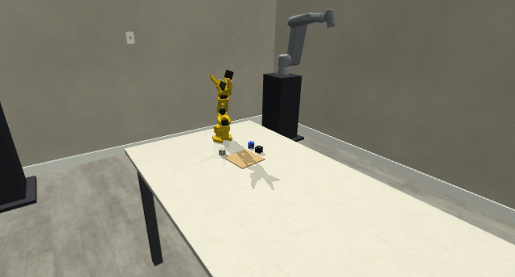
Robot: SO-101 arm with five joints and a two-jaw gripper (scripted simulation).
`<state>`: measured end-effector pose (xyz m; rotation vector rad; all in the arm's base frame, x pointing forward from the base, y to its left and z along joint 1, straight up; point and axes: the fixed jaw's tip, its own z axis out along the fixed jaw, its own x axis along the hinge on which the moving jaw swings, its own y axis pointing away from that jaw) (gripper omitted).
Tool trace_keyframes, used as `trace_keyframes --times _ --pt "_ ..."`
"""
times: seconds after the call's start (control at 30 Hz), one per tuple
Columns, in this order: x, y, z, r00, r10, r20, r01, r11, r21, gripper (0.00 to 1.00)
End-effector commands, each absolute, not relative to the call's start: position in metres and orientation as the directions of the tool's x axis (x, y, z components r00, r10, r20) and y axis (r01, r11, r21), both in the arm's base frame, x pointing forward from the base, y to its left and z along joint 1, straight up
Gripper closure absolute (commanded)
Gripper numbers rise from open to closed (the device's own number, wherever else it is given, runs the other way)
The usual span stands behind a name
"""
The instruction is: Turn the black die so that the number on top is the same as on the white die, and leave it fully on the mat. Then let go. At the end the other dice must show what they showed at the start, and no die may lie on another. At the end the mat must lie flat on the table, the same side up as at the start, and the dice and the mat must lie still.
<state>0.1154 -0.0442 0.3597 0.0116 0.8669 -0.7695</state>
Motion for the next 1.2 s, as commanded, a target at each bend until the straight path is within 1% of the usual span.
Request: trace_keyframes --times 0.0,0.17,0.33,0.4,0.43,0.63,0.83,1.17 --pt "0.130 -0.055 0.323 0.272 -0.509 -0.816 0.569 0.769 -0.290 0.51" --pt "0.143 -0.067 0.267 0.056 -0.348 -0.936 0.516 0.812 -0.271 0.57" --pt "0.147 -0.076 0.209 -0.183 -0.151 -0.971 0.483 0.847 -0.223 0.61" --pt "0.147 -0.076 0.209 -0.183 -0.151 -0.971 0.483 0.847 -0.223 0.61" --pt "0.148 -0.080 0.179 -0.301 -0.046 -0.952 0.475 0.859 -0.192 0.62" --pt "0.140 -0.082 0.112 -0.532 0.204 -0.822 0.493 0.864 -0.104 0.64" --pt "0.125 -0.080 0.052 -0.675 0.444 -0.589 0.561 0.828 -0.019 0.65" --pt "0.124 -0.080 0.050 -0.678 0.454 -0.577 0.565 0.825 -0.015 0.65"
